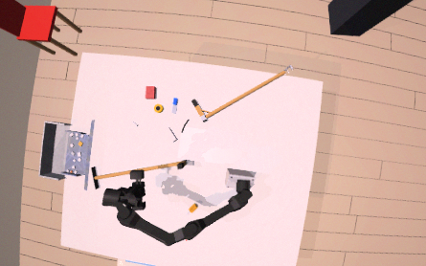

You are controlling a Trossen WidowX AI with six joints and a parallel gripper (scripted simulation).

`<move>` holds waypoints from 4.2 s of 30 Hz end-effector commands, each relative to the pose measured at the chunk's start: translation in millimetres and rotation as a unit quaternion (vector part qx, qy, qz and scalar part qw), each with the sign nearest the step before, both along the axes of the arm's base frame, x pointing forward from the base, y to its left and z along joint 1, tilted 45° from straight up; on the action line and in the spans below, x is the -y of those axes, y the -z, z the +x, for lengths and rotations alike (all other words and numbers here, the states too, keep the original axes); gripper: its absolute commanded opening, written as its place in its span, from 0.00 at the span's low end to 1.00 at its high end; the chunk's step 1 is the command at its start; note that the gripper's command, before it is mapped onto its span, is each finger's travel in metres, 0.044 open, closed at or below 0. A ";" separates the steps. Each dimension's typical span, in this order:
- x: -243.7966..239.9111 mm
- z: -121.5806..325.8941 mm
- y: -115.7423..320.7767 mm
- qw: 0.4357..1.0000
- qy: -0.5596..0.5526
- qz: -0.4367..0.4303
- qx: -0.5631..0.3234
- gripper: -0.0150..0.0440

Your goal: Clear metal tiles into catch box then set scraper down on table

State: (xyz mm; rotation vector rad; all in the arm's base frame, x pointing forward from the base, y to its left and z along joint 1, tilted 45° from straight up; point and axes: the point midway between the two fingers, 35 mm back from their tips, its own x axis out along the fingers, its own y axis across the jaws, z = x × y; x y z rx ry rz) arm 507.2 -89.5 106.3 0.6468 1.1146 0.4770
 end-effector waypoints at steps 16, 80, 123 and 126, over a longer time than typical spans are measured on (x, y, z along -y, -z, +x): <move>-31.4 10.7 35.0 1.000 -0.001 0.000 -0.006 0.25; -79.4 22.8 106.5 1.000 -0.001 0.004 -0.005 0.25; -48.3 33.0 133.7 1.000 -0.001 0.002 -0.004 0.25; -46.1 33.5 135.7 1.000 -0.001 0.002 -0.004 0.25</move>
